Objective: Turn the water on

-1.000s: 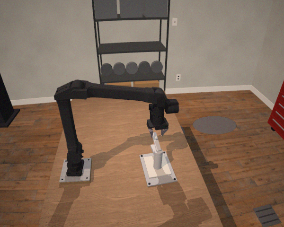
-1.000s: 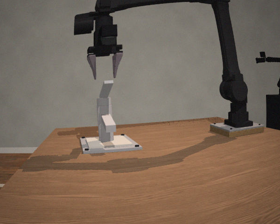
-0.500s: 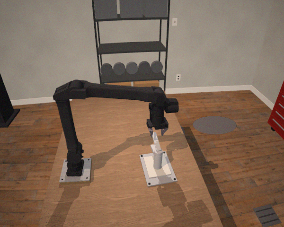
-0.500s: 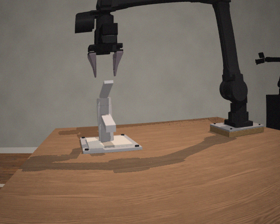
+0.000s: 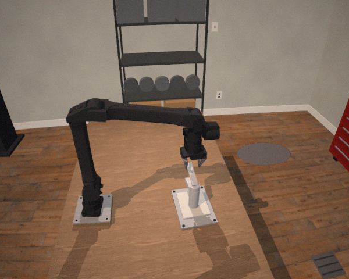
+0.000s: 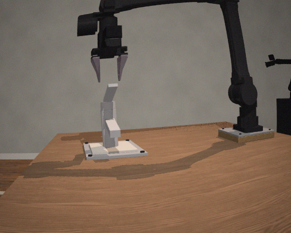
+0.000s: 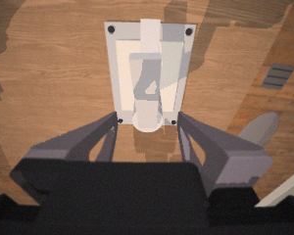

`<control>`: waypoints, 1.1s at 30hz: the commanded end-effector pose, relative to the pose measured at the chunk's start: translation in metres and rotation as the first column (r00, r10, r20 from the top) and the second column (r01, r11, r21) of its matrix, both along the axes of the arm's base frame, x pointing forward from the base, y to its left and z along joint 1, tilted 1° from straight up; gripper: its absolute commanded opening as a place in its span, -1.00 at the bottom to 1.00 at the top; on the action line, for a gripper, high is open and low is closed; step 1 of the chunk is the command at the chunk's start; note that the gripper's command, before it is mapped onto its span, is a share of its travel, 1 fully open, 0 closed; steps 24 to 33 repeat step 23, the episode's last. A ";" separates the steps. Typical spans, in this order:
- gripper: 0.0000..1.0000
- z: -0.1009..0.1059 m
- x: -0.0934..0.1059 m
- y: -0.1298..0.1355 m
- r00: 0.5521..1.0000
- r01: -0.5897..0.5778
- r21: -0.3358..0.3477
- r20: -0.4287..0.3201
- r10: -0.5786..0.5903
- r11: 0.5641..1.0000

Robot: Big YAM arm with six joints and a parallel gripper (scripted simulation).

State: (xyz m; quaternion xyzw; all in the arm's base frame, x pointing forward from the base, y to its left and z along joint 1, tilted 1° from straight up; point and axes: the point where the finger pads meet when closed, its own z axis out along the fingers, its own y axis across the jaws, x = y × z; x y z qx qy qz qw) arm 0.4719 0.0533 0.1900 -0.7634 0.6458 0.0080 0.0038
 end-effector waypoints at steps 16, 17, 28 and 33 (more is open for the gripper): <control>0.19 0.013 0.010 0.009 0.999 -0.017 0.005 0.030 0.017 1.000; 0.19 0.013 0.011 0.009 0.999 -0.017 0.005 0.030 0.017 1.000; 0.19 0.013 0.011 0.009 0.999 -0.017 0.005 0.030 0.017 1.000; 0.19 0.013 0.011 0.009 0.999 -0.017 0.005 0.030 0.017 1.000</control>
